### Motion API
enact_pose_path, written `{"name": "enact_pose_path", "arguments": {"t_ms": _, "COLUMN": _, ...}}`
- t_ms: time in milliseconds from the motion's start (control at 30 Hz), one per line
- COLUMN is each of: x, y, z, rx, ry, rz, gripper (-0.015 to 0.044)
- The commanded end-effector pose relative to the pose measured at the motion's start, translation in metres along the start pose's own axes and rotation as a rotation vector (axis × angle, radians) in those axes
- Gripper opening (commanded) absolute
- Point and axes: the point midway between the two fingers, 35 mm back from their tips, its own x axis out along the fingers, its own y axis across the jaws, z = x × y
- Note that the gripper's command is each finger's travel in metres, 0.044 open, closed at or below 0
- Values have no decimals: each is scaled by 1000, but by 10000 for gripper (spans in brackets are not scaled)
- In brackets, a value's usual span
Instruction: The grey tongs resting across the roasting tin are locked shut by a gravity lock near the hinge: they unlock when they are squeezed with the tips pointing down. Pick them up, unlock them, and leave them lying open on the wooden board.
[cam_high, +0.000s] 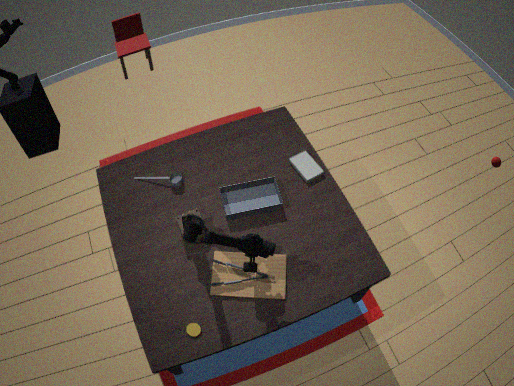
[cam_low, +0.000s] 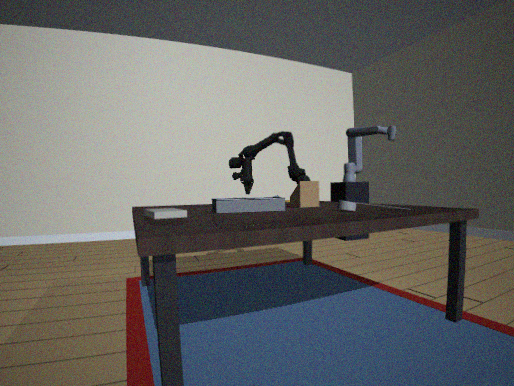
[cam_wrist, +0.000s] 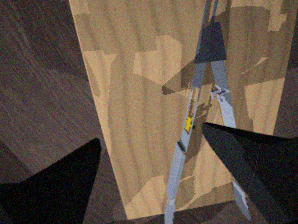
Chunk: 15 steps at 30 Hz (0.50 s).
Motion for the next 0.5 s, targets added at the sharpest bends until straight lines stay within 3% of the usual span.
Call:
{"name": "enact_pose_path", "arguments": {"t_ms": 0, "x": -12, "y": 44, "z": -3, "rx": -9, "ry": 20, "rz": 2, "gripper": 440}}
{"name": "enact_pose_path", "arguments": {"t_ms": 200, "x": -36, "y": 92, "z": -12, "rx": -22, "ry": -3, "rz": -22, "gripper": 440}}
{"name": "enact_pose_path", "arguments": {"t_ms": 467, "x": -55, "y": 90, "z": -12, "rx": -24, "ry": -4, "rz": -16, "gripper": 440}}
